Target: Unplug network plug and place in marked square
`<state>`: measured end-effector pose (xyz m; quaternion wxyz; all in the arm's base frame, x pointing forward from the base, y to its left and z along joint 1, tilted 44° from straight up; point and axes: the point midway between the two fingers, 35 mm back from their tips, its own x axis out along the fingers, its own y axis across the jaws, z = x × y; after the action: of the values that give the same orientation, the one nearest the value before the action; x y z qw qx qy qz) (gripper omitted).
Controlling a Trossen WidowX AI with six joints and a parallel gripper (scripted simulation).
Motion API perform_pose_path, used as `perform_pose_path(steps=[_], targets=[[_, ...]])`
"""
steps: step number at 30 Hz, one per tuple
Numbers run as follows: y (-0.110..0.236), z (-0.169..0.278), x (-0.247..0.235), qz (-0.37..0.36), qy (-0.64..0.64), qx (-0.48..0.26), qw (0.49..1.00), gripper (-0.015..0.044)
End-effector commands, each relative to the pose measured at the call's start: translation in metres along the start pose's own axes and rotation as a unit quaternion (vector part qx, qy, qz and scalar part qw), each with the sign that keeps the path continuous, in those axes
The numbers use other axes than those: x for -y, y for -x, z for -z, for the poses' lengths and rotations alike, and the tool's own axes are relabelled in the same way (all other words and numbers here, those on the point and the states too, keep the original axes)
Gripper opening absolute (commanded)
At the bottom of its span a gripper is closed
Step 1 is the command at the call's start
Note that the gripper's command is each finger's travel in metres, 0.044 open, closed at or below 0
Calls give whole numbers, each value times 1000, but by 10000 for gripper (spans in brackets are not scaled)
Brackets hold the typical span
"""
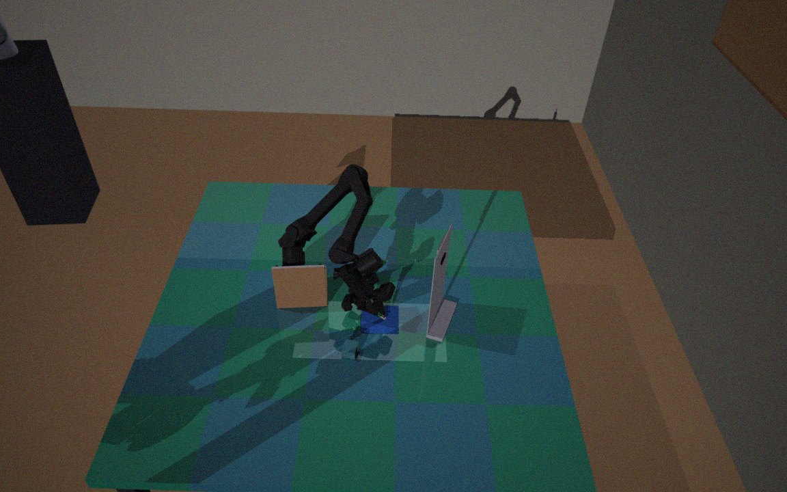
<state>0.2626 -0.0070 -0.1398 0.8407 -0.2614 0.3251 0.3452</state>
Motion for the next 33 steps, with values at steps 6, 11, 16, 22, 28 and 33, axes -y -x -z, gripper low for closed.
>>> perform_pose_path(steps=[6,11,16,22,28,33], targets=[[1,0,0,0,0,0,1000,156],[6,0,1,0,0,-1,1000,156],[11,1,1,0,0,-1,1000,156],[17,1,1,0,0,-2,1000,156],[23,2,1,0,-1,-2,1000,156],[26,2,2,0,-1,-3,1000,156]])
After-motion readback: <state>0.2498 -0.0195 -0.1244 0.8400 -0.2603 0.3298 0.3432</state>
